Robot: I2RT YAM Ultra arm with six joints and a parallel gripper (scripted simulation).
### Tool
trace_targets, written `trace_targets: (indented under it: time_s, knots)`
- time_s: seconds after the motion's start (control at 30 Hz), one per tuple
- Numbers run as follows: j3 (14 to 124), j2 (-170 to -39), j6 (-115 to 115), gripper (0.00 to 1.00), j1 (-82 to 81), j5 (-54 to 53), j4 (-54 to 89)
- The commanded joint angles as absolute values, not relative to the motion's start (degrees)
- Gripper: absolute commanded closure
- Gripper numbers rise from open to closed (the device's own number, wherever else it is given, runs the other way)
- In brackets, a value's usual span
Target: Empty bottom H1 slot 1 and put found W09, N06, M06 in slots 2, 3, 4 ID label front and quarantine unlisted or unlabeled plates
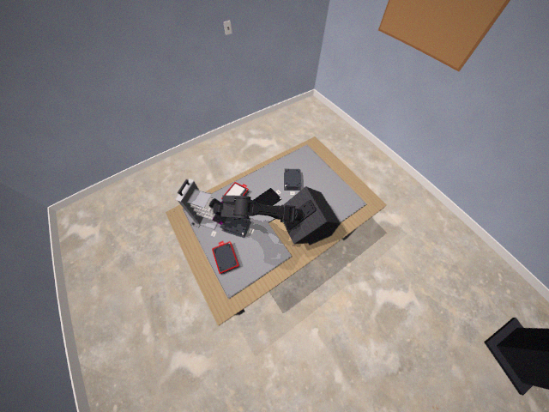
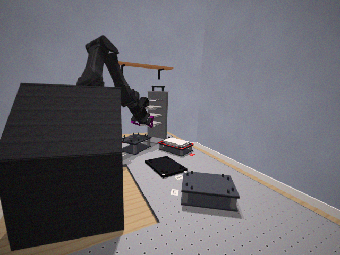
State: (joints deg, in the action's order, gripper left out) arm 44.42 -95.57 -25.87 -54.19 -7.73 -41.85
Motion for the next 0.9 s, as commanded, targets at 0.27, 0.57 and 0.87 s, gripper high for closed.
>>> trace_targets:
  time_s: [0.27, 0.57, 0.87]
  knots:
    - [46.35, -93.72, -25.54, 0.15, -52.96, -7.76, -40.37]
    - [46.35, -93.72, -25.54, 0.15, -52.96, -7.76, -40.37]
    - [43.15, -93.57, -25.62, 0.15, -53.13, -7.31, -40.93]
